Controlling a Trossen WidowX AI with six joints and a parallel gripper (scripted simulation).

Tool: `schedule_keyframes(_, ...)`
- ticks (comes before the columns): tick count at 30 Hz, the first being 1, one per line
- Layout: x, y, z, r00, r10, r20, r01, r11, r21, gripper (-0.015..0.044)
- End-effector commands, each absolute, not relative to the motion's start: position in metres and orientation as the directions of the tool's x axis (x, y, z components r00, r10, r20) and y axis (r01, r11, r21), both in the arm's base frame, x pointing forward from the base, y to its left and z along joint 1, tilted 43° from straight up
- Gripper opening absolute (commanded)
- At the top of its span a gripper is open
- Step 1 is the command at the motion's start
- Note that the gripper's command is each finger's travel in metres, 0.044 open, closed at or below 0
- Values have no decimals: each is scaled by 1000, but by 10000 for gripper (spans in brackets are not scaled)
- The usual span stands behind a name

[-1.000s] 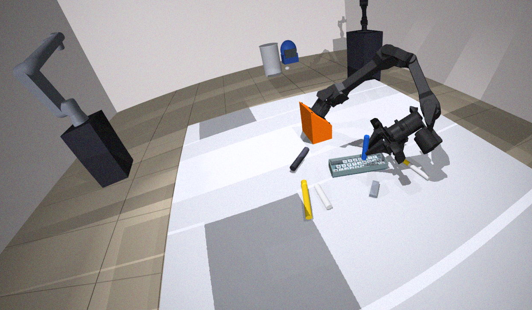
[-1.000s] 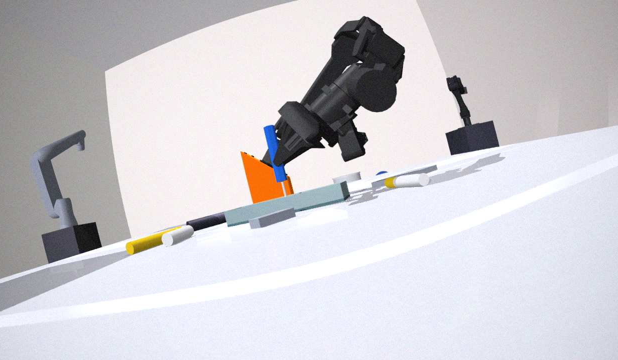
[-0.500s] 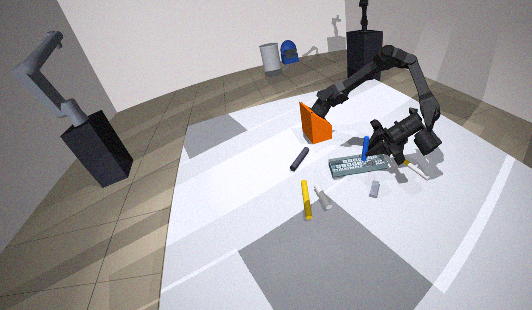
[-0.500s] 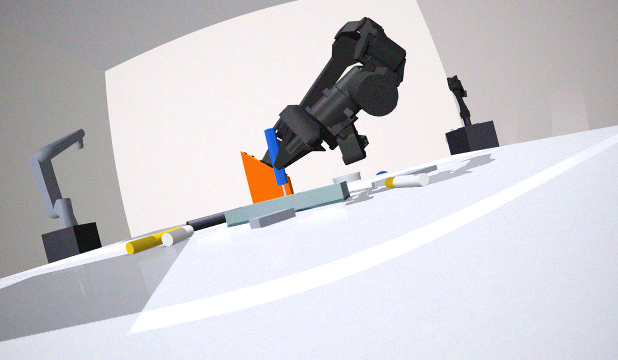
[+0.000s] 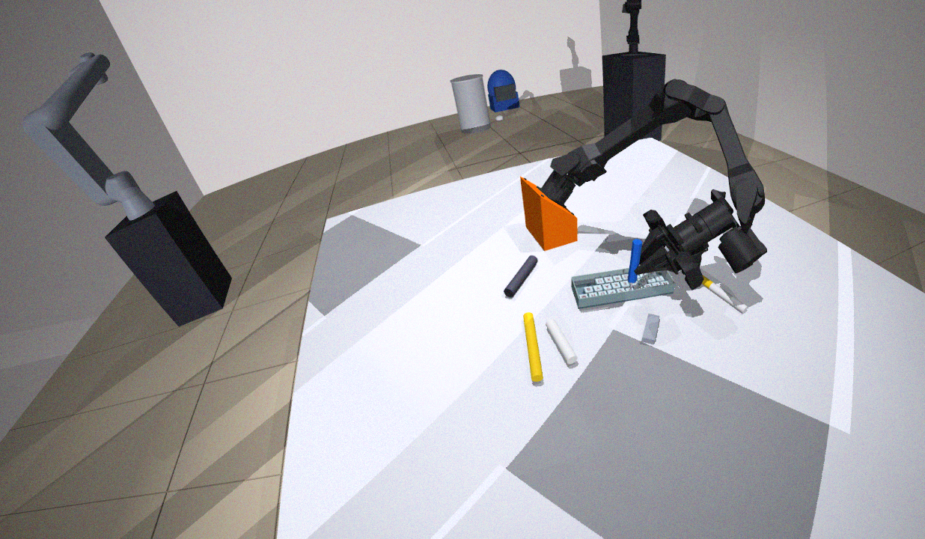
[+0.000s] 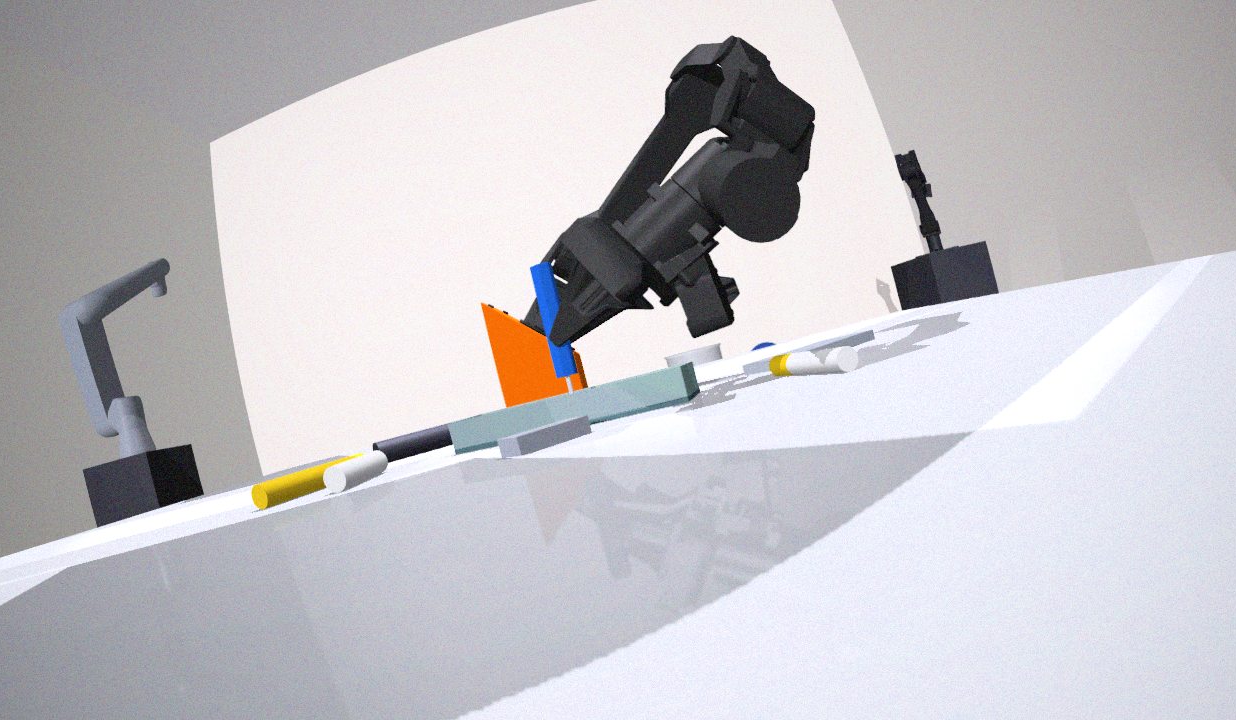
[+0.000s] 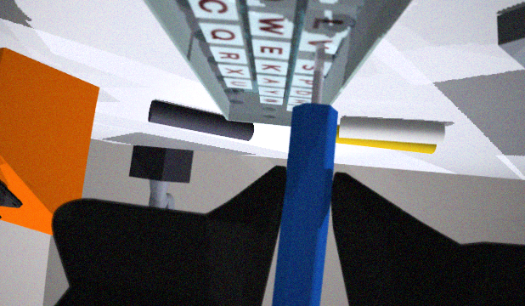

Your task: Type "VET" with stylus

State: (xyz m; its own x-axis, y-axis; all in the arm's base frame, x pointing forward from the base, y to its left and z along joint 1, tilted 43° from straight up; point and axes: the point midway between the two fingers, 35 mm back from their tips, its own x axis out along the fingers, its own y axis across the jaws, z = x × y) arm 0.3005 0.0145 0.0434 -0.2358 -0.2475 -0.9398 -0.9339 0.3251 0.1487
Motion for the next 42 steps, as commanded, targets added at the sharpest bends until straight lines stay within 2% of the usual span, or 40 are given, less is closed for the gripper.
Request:
schedule_keyframes(1,301,16,43,-236,-242,-941,-933,328,149,81)
schedule_keyframes(22,297,-9,69,-232,-239,-943,-931,335,145,84)
schedule_keyframes(28,297,-9,69,-232,-239,-943,-931,335,145,44)
schedule_keyframes(30,296,-9,70,-233,-239,-943,-931,334,145,0)
schedule_keyframes(42,279,-5,67,-238,-244,-940,-933,328,151,0)
